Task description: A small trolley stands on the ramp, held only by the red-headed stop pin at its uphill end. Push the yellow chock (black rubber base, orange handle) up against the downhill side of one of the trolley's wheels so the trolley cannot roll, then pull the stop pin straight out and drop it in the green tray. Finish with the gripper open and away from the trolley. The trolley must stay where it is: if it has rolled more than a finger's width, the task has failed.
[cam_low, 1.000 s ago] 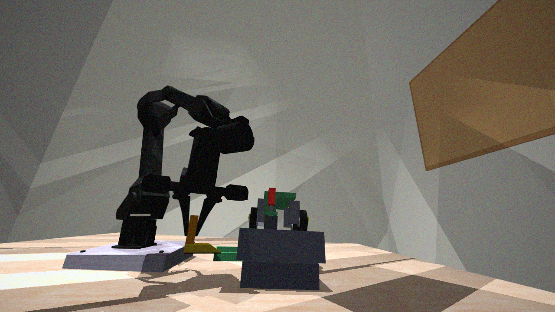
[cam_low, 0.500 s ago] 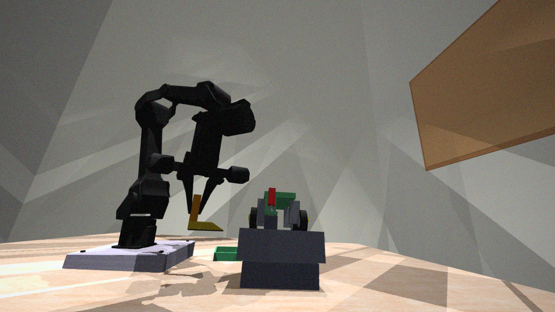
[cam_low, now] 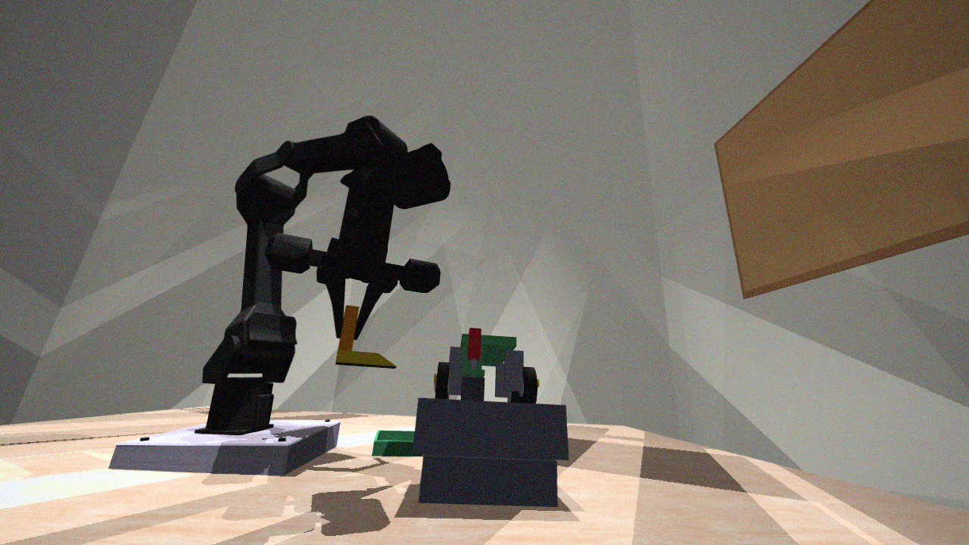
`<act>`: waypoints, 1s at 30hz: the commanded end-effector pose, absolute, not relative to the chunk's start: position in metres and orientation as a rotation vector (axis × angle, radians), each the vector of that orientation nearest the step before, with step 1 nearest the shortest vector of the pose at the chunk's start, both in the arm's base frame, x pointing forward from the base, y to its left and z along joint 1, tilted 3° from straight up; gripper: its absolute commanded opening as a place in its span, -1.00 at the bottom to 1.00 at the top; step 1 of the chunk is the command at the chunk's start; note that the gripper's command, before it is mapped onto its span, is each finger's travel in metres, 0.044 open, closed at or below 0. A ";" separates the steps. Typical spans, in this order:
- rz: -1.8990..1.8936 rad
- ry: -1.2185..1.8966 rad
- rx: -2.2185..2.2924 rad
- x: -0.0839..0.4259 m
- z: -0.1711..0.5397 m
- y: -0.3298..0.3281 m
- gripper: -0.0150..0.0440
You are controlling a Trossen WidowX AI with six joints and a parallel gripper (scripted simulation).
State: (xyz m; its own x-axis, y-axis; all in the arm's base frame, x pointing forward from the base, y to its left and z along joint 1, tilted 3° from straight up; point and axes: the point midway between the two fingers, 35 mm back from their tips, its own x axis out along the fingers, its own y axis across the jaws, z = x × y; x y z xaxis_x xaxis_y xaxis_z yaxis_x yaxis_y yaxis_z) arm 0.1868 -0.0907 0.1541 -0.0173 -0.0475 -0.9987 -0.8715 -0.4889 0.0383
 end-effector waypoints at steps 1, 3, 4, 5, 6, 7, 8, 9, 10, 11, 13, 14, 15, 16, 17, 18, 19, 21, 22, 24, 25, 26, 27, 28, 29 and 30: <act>1.569 0.980 -1.603 0.190 0.169 -0.092 -0.49; 1.569 0.980 -1.603 0.191 0.174 -0.093 -0.49; 1.569 0.980 -1.603 0.192 0.177 -0.093 -0.49; 1.569 0.980 -1.603 0.192 0.179 -0.093 -0.49; 1.569 0.980 -1.603 0.193 0.181 -0.094 -0.49; 1.569 0.980 -1.603 0.193 0.182 -0.094 -0.49; 1.569 0.980 -1.603 0.193 0.182 -0.094 -0.49; 1.569 0.980 -1.603 0.193 0.182 -0.094 -0.49; 1.569 0.980 -1.603 0.193 0.182 -0.094 -0.49; 1.569 0.980 -1.603 0.193 0.182 -0.094 -0.49; 1.565 0.983 -1.599 0.193 0.182 -0.094 -0.49; 1.552 0.994 -1.587 0.193 0.182 -0.094 -0.49; 1.536 1.008 -1.572 0.193 0.182 -0.094 -0.49; 1.513 1.028 -1.550 0.193 0.182 -0.094 -0.49; 1.488 1.048 -1.527 0.193 0.182 -0.094 -0.49; 1.464 1.068 -1.503 0.193 0.182 -0.094 -0.49; 1.439 1.087 -1.480 0.193 0.182 -0.094 -0.49; 1.388 1.126 -1.432 0.193 0.182 -0.094 -0.49; 1.362 1.144 -1.407 0.193 0.182 -0.094 -0.49; 1.310 1.181 -1.358 0.193 0.182 -0.094 -0.49; 1.284 1.198 -1.333 0.193 0.182 -0.094 -0.49; 1.258 1.215 -1.308 0.193 0.182 -0.094 -0.49; 1.231 1.232 -1.283 0.193 0.182 -0.094 -0.49; 1.205 1.248 -1.257 0.193 0.182 -0.094 -0.49; 1.178 1.264 -1.232 0.193 0.182 -0.094 -0.49; 1.152 1.279 -1.207 0.193 0.182 -0.094 -0.49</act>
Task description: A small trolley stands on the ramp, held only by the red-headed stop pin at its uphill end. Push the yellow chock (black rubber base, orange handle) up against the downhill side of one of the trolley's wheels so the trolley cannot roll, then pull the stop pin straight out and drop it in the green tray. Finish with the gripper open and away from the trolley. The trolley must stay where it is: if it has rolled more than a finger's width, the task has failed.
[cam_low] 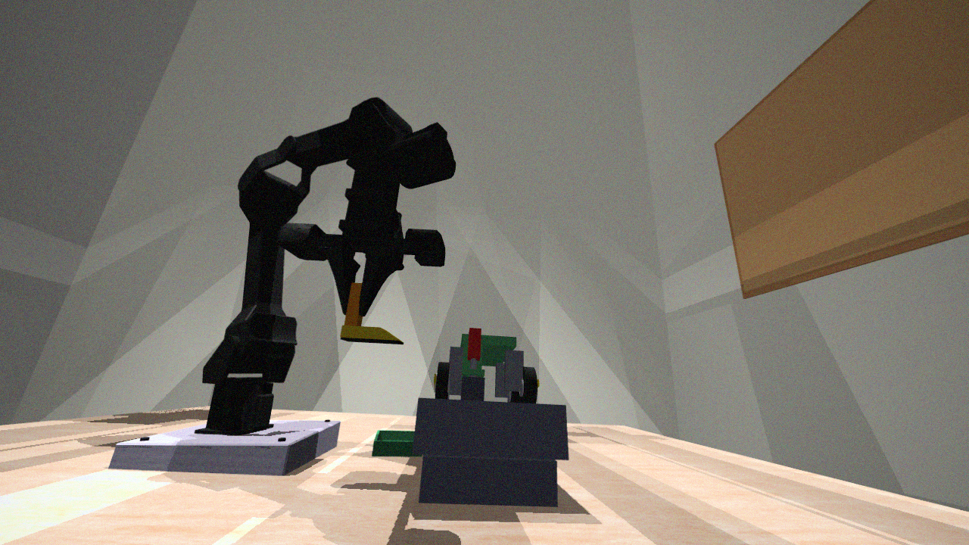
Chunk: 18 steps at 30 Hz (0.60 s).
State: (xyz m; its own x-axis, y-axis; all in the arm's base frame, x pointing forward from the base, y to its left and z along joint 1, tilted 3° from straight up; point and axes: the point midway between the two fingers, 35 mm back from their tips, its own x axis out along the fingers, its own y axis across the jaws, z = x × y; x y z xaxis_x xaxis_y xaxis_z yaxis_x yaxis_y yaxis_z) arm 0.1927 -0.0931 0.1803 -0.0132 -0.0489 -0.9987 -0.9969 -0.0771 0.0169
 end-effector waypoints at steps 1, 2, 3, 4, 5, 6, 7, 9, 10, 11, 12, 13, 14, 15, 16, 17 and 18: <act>1.125 1.294 -1.181 0.193 0.182 -0.094 -0.49; 1.099 1.309 -1.156 0.193 0.182 -0.094 -0.49; 1.072 1.323 -1.130 0.193 0.182 -0.094 -0.49; 1.045 1.337 -1.104 0.193 0.182 -0.094 -0.49; 1.018 1.350 -1.079 0.193 0.182 -0.094 -0.49; 0.991 1.363 -1.053 0.193 0.182 -0.094 -0.49; 0.965 1.376 -1.027 0.193 0.182 -0.094 -0.49; 0.911 1.400 -0.975 0.193 0.182 -0.094 -0.49; 0.883 1.412 -0.949 0.193 0.182 -0.094 -0.49; 0.861 1.421 -0.927 0.193 0.182 -0.094 -0.49; 0.848 1.426 -0.914 0.193 0.182 -0.094 -0.49; 0.834 1.431 -0.901 0.193 0.182 -0.094 -0.49; 0.812 1.440 -0.879 0.193 0.182 -0.094 -0.49; 0.786 1.449 -0.854 0.193 0.182 -0.094 -0.49; 0.758 1.459 -0.827 0.193 0.182 -0.094 -0.49; 0.732 1.468 -0.801 0.193 0.182 -0.094 -0.49; 0.705 1.477 -0.776 0.193 0.182 -0.094 -0.49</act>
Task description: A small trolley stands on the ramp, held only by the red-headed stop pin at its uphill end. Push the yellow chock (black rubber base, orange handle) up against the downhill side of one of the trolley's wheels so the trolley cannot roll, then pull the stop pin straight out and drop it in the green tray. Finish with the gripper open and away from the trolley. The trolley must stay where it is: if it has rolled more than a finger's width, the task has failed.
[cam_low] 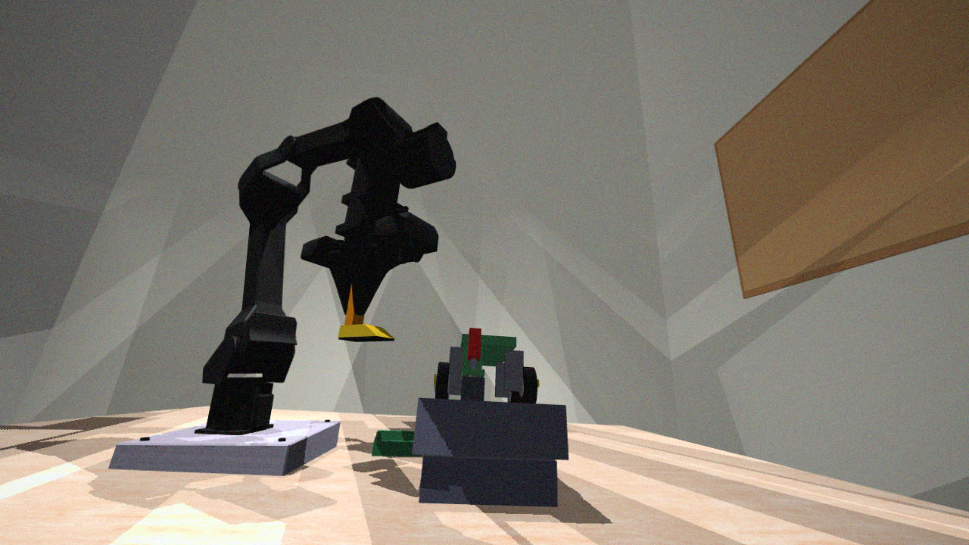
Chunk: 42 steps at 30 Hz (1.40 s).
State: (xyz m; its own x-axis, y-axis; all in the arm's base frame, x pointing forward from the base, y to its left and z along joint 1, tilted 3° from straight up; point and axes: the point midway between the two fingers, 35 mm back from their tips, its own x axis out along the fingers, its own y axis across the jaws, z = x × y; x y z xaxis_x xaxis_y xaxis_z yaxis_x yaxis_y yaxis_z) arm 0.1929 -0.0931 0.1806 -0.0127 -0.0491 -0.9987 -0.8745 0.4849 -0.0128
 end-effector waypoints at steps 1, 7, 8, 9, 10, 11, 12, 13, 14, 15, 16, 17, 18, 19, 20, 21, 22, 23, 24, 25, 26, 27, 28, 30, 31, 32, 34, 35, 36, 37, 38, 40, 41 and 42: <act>0.679 1.485 -0.750 0.193 0.182 -0.094 -0.49; 0.515 1.528 -0.590 0.193 0.182 -0.094 -0.49; 0.487 1.534 -0.563 0.193 0.182 -0.094 -0.49; 0.460 1.540 -0.536 0.193 0.182 -0.094 -0.49; 0.432 1.545 -0.509 0.193 0.182 -0.094 -0.49; 0.405 1.550 -0.482 0.193 0.182 -0.094 -0.49; 0.377 1.555 -0.455 0.193 0.182 -0.094 -0.49; 0.350 1.559 -0.428 0.193 0.182 -0.094 -0.49; 0.322 1.563 -0.401 0.193 0.182 -0.094 -0.49; 0.295 1.566 -0.374 0.193 0.182 -0.094 -0.49; 0.267 1.570 -0.347 0.193 0.182 -0.094 -0.49; 0.240 1.572 -0.320 0.193 0.182 -0.094 -0.49; 0.212 1.575 -0.293 0.193 0.182 -0.094 -0.49; 0.185 1.577 -0.266 0.193 0.182 -0.094 -0.49; 0.157 1.579 -0.239 0.193 0.182 -0.094 -0.49; 0.130 1.580 -0.212 0.193 0.182 -0.094 -0.49; 0.107 1.581 -0.189 0.193 0.182 -0.094 -0.49; 0.093 1.582 -0.176 0.193 0.182 -0.094 -0.49; 0.089 1.582 -0.171 0.193 0.182 -0.094 -0.49; 0.089 1.582 -0.171 0.193 0.182 -0.094 -0.49; 0.089 1.582 -0.171 0.193 0.182 -0.094 -0.49; 0.089 1.582 -0.171 0.193 0.182 -0.094 -0.49; 0.089 1.582 -0.171 0.193 0.182 -0.094 -0.49; 0.089 1.582 -0.171 0.193 0.182 -0.094 -0.49; 0.089 1.582 -0.171 0.193 0.182 -0.093 -0.49; 0.089 1.582 -0.171 0.194 0.182 -0.091 -0.49; 0.089 1.581 -0.170 0.194 0.181 -0.086 -0.49; 0.090 1.581 -0.170 0.195 0.180 -0.083 -0.49; 0.090 1.581 -0.170 0.195 0.180 -0.079 -0.49; 0.090 1.581 -0.169 0.196 0.179 -0.076 -0.49; 0.091 1.581 -0.169 0.196 0.179 -0.072 -0.49; 0.091 1.581 -0.169 0.197 0.178 -0.066 -0.49; 0.091 1.581 -0.168 0.198 0.178 -0.062 -0.49; 0.092 1.581 -0.168 0.199 0.178 -0.059 -0.49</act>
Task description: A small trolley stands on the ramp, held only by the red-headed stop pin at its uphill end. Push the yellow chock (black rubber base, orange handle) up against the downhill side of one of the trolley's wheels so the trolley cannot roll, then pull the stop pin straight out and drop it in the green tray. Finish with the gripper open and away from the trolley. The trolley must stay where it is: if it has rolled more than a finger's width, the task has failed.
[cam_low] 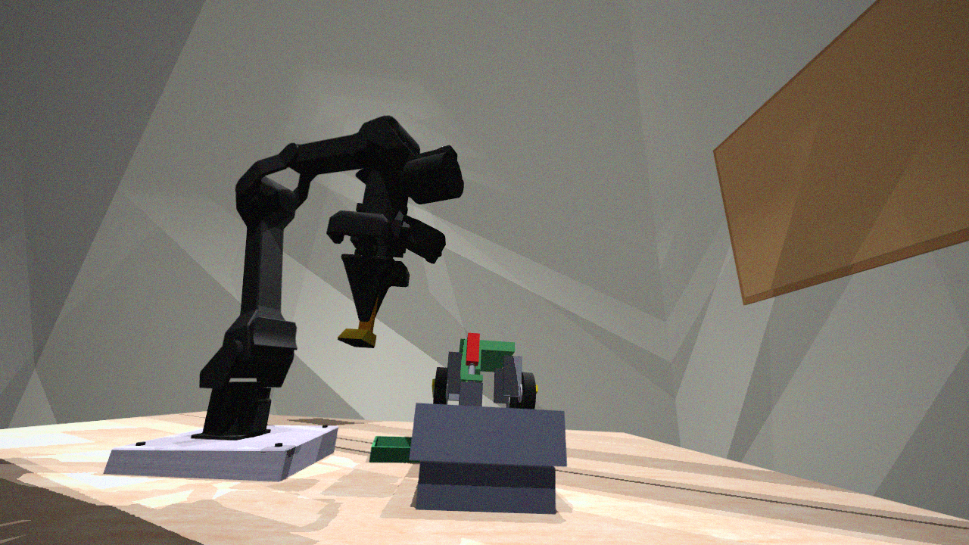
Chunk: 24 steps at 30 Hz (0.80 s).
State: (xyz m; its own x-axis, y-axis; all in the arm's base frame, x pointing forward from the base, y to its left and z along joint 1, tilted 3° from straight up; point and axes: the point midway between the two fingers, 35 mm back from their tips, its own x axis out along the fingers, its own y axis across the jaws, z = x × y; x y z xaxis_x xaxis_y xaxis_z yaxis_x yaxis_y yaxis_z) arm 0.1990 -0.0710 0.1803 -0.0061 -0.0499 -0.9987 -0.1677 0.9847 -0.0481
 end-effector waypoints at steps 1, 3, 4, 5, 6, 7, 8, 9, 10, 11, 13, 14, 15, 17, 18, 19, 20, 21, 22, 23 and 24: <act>0.092 1.581 -0.168 0.199 0.178 -0.056 -0.49; 0.092 1.581 -0.167 0.200 0.177 -0.050 -0.49; 0.093 1.580 -0.167 0.201 0.177 -0.047 -0.49; 0.093 1.580 -0.167 0.202 0.177 -0.044 -0.49; 0.093 1.580 -0.166 0.202 0.177 -0.041 -0.49; 0.094 1.580 -0.166 0.203 0.177 -0.038 -0.49; 0.094 1.580 -0.166 0.203 0.176 -0.035 -0.49; 0.094 1.580 -0.166 0.204 0.176 -0.032 -0.49; 0.094 1.580 -0.165 0.204 0.176 -0.029 -0.49; 0.095 1.580 -0.165 0.204 0.176 -0.026 -0.49; 0.095 1.580 -0.165 0.205 0.175 -0.020 -0.49; 0.095 1.580 -0.164 0.206 0.175 -0.017 -0.49; 0.096 1.580 -0.164 0.206 0.175 -0.014 -0.49; 0.096 1.580 -0.164 0.207 0.174 -0.007 -0.49; 0.097 1.580 -0.163 0.207 0.174 -0.003 -0.49; 0.097 1.580 -0.163 0.207 0.174 0.000 -0.49; 0.097 1.580 -0.163 0.208 0.174 0.003 -0.49; 0.098 1.580 -0.162 0.208 0.173 0.007 -0.49; 0.098 1.580 -0.162 0.208 0.173 0.010 -0.49; 0.098 1.579 -0.162 0.208 0.173 0.013 -0.49; 0.098 1.579 -0.161 0.209 0.172 0.017 -0.49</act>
